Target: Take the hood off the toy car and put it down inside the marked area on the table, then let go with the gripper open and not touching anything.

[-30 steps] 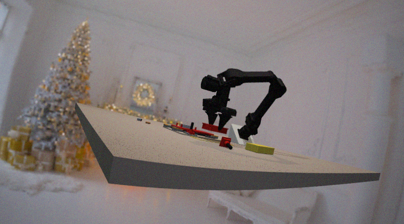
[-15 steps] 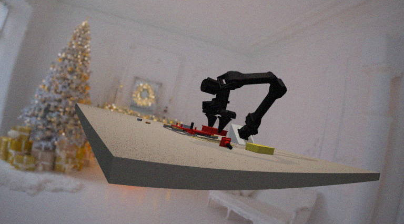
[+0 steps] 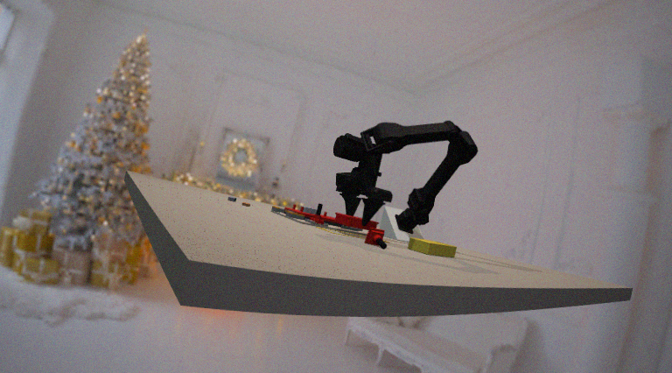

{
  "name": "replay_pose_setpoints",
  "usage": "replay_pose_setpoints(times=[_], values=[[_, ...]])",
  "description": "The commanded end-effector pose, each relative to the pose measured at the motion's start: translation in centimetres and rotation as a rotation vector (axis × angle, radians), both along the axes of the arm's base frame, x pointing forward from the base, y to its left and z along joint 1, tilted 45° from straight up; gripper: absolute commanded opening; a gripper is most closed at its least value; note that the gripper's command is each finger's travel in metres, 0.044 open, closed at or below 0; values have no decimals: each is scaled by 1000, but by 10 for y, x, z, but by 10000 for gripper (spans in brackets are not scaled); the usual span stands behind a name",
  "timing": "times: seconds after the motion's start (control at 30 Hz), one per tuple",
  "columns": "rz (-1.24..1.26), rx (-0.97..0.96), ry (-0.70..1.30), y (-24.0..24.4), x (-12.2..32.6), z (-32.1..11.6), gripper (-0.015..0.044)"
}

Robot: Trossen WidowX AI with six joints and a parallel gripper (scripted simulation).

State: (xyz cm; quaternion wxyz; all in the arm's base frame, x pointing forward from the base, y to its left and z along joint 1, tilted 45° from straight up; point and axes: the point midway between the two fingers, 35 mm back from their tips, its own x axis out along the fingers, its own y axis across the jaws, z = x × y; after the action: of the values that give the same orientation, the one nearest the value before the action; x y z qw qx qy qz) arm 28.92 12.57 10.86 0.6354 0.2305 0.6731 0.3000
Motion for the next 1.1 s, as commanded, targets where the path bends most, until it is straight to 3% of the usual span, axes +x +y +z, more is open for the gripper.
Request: replay_pose_setpoints(times=[0.0,1.07], values=[[-4,5,6,2,-2,-2,0],[-4,6,6,12,-3,-12,0]])
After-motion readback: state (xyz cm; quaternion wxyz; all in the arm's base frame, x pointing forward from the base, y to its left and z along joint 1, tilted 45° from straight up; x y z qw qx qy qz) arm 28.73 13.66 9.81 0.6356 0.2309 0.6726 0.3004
